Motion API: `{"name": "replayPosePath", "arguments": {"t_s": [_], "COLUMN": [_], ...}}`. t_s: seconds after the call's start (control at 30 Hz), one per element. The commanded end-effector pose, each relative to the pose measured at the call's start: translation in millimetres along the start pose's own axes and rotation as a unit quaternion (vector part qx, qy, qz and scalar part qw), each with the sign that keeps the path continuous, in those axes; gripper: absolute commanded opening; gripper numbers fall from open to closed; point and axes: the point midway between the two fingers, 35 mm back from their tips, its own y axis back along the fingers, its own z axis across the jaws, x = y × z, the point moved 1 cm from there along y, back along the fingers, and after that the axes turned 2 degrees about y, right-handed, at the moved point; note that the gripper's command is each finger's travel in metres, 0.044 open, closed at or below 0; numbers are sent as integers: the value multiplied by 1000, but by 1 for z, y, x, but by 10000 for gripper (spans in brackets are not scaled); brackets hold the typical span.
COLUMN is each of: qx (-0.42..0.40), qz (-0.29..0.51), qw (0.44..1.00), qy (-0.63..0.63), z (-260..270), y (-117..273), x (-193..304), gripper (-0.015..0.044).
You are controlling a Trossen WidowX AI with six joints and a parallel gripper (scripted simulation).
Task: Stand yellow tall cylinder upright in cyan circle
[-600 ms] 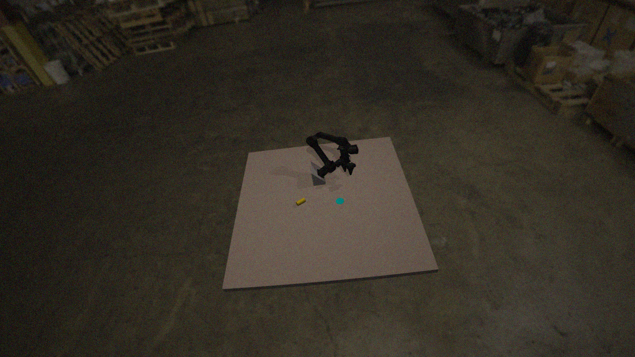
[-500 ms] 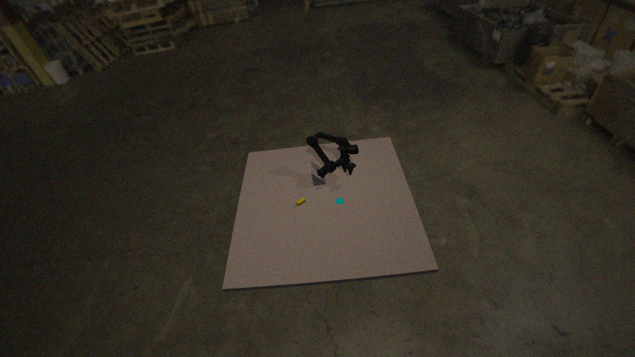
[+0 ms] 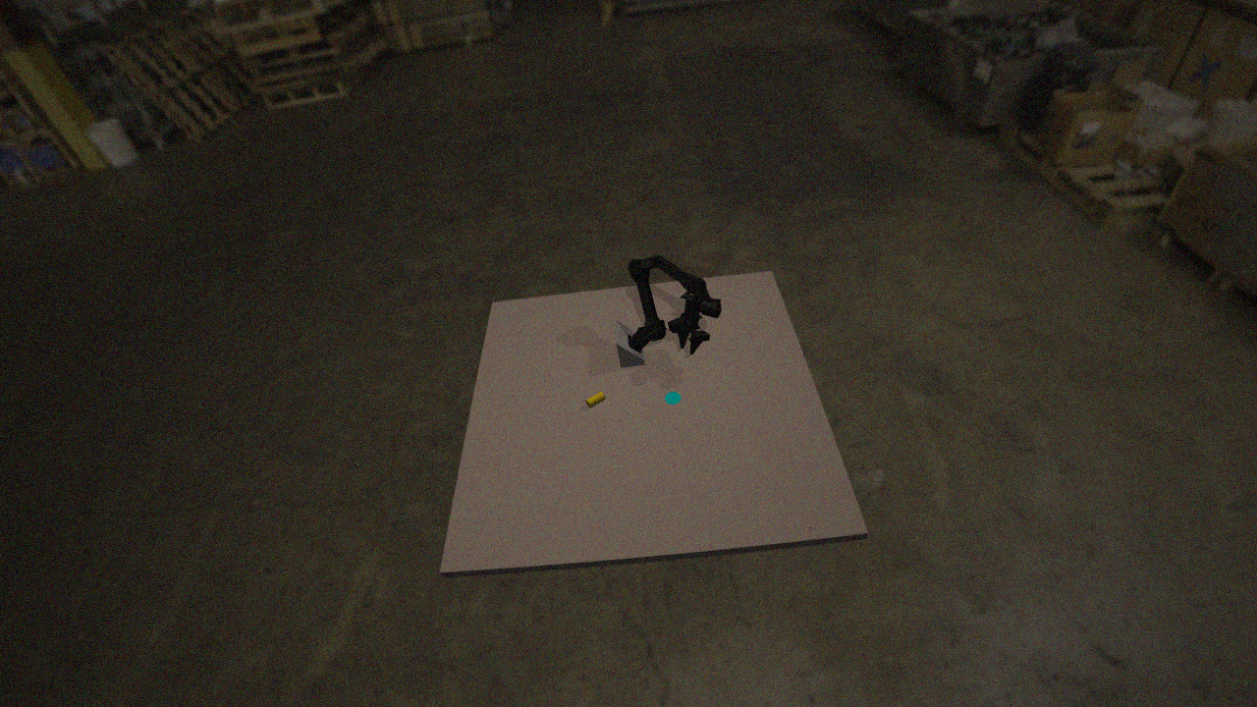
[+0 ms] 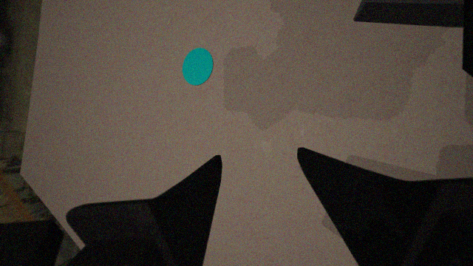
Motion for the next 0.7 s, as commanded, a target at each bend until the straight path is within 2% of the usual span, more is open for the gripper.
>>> {"name": "replayPosePath", "arguments": {"t_s": [0.0,0.33,0.67], "qx": [21,83,152], "qz": [-28,-81,-100], "qw": [999,992,981], "qy": [16,49,68], "z": [13,49,84], "y": [-4,-18,-35], "x": [-2,-19,-53], "gripper": [309,309,309]}}
